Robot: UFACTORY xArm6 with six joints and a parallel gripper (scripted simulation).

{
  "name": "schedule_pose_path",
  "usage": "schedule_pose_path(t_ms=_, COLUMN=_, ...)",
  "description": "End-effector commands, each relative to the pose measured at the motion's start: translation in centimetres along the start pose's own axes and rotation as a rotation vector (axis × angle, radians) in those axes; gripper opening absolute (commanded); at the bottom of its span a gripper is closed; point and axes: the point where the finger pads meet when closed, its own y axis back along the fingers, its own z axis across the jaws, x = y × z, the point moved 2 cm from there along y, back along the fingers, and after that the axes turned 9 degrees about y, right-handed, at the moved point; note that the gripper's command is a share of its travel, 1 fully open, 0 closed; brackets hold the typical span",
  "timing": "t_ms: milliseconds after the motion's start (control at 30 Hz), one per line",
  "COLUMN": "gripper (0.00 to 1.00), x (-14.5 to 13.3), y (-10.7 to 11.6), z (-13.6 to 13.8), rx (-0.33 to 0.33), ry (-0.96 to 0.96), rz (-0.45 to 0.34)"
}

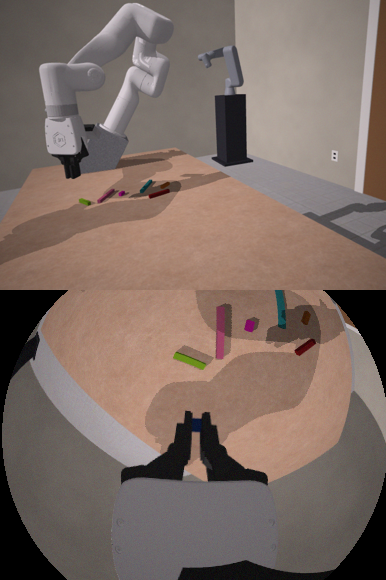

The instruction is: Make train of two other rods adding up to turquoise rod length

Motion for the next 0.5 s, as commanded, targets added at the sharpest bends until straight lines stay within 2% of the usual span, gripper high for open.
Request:
schedule_pose_path(t_ms=0, gripper=0.04, x=1.1, y=0.6, z=4.0, rx=0.010, ry=0.035, rz=-0.010)
schedule_pose_path(t_ms=100, gripper=0.04, x=2.6, y=0.7, z=7.2, rx=0.016, ry=0.063, rz=-0.013)
schedule_pose_path(t_ms=167, gripper=0.04, x=2.6, y=0.7, z=7.2, rx=0.016, ry=0.063, rz=-0.013)
schedule_pose_path(t_ms=200, gripper=0.04, x=4.2, y=0.8, z=10.0, rx=0.021, ry=0.088, rz=-0.016)
schedule_pose_path(t_ms=300, gripper=0.04, x=5.2, y=0.8, z=11.5, rx=0.022, ry=0.102, rz=-0.017)
schedule_pose_path(t_ms=467, gripper=0.04, x=8.9, y=0.8, z=15.9, rx=0.025, ry=0.149, rz=-0.020)
